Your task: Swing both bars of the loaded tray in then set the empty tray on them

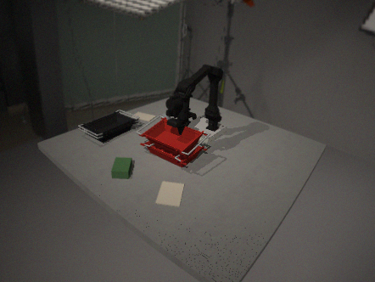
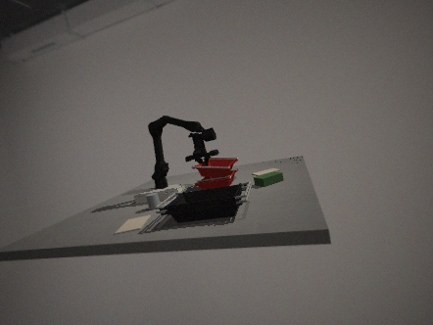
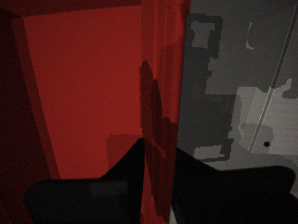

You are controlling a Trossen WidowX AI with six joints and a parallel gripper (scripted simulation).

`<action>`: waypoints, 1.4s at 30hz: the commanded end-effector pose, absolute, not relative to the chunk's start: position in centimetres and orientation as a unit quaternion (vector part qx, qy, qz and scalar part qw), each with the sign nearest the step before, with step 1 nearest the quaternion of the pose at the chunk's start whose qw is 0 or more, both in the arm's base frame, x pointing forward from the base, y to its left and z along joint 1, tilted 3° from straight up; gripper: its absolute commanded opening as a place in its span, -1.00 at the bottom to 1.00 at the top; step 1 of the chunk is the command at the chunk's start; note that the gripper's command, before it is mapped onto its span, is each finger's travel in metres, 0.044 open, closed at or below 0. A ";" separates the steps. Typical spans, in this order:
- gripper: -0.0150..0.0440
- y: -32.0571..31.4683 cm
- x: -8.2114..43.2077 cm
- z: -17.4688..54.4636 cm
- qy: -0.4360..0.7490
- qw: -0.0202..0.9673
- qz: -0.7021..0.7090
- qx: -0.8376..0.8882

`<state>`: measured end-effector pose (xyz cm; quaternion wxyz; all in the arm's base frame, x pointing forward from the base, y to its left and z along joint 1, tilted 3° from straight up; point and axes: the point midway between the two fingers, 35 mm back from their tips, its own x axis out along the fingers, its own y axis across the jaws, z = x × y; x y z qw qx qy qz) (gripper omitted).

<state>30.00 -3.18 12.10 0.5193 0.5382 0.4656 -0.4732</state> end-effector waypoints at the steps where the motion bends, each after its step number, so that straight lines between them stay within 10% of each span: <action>1: -0.49 -3.2 29.4 11.4 0.474 0.511 -0.482 0.530; 42: -0.49 -3.1 29.1 10.6 0.474 0.511 -0.483 0.530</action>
